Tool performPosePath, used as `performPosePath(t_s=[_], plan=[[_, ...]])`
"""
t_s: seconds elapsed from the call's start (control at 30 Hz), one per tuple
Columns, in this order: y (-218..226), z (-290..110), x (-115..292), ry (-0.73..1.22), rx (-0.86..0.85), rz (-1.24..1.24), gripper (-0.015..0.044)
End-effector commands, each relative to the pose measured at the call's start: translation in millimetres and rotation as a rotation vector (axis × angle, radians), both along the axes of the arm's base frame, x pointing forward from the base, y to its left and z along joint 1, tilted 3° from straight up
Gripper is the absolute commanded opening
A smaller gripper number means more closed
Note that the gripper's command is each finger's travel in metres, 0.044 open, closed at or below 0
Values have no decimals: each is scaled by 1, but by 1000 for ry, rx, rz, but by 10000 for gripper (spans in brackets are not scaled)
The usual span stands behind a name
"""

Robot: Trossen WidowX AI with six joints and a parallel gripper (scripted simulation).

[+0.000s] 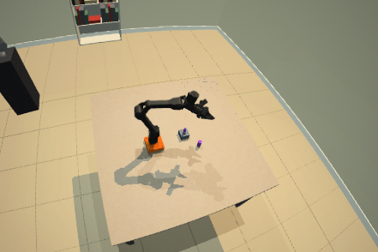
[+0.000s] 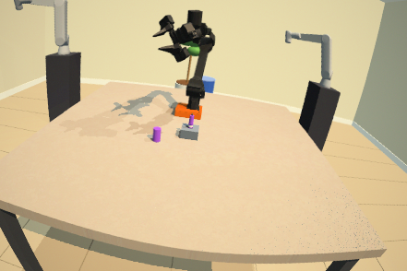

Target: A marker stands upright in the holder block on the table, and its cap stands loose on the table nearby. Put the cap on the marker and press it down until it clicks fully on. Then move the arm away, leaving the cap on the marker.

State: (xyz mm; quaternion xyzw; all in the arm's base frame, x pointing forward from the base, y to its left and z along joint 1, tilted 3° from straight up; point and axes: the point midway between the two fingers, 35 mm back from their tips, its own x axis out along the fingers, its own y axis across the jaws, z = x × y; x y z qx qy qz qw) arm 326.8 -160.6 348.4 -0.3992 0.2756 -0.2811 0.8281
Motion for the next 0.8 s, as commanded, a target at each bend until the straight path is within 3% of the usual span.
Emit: performPosePath(t_s=[0.0,0.23,0.47,0.77], plan=[[-7,-70,34,144,349,-31,253],[-5,-154,43,326,788,-219,253],[10,-227,24,515,1216,-616,253],[13,-233,21,534,1255,-669,253]])
